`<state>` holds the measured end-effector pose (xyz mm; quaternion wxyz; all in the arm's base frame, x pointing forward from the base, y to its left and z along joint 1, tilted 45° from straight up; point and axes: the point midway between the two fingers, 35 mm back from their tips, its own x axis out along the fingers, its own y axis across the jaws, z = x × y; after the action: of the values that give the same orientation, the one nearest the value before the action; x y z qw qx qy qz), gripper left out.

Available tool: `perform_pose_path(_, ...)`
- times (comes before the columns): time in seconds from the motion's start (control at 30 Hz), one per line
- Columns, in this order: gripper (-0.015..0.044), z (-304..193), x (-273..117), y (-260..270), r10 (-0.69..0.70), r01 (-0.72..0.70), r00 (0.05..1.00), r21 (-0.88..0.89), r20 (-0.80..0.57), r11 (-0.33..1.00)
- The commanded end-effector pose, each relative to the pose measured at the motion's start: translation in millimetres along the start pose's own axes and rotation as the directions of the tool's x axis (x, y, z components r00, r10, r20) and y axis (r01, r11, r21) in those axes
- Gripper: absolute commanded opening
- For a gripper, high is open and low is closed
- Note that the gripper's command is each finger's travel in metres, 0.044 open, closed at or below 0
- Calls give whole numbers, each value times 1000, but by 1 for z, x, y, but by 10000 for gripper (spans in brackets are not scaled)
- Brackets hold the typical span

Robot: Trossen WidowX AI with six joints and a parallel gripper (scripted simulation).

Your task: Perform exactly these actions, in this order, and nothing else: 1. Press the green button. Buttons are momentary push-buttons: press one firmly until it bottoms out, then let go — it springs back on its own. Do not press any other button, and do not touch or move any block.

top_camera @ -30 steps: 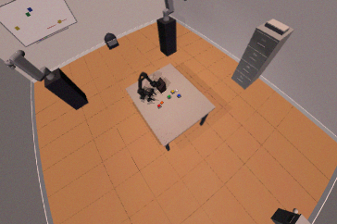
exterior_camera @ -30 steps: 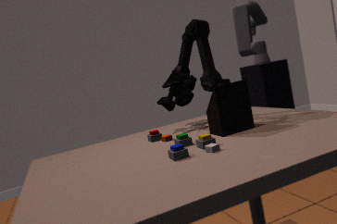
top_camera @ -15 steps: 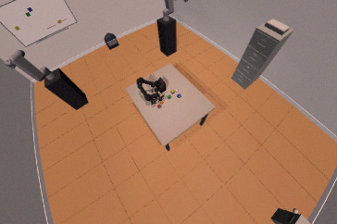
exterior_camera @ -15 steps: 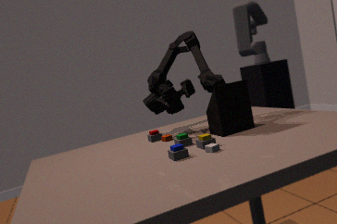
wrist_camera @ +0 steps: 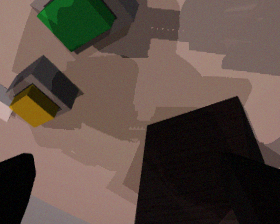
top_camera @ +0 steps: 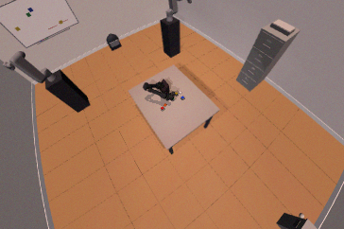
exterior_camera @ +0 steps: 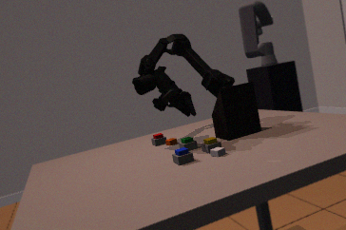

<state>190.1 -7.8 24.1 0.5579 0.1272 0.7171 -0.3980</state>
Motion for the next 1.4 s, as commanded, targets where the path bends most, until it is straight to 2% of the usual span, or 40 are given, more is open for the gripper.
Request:
perform_pose_path(0.0,400,1,-5,23,-126,196,958,-267,259,944)
perform_pose_path(0.1,400,-3,-12,42,-159,357,879,-399,450,845)
perform_pose_path(0.17,400,-6,-16,51,-158,430,832,-437,532,790)
perform_pose_path(0.47,400,-6,-17,52,-158,439,826,-441,542,782)
perform_pose_path(0.67,242,27,32,43,-159,441,825,-440,543,783)
perform_pose_path(0.93,33,28,34,42,-160,441,824,-439,543,782)
perform_pose_path(1.37,20,28,35,42,-160,441,824,-439,543,782)
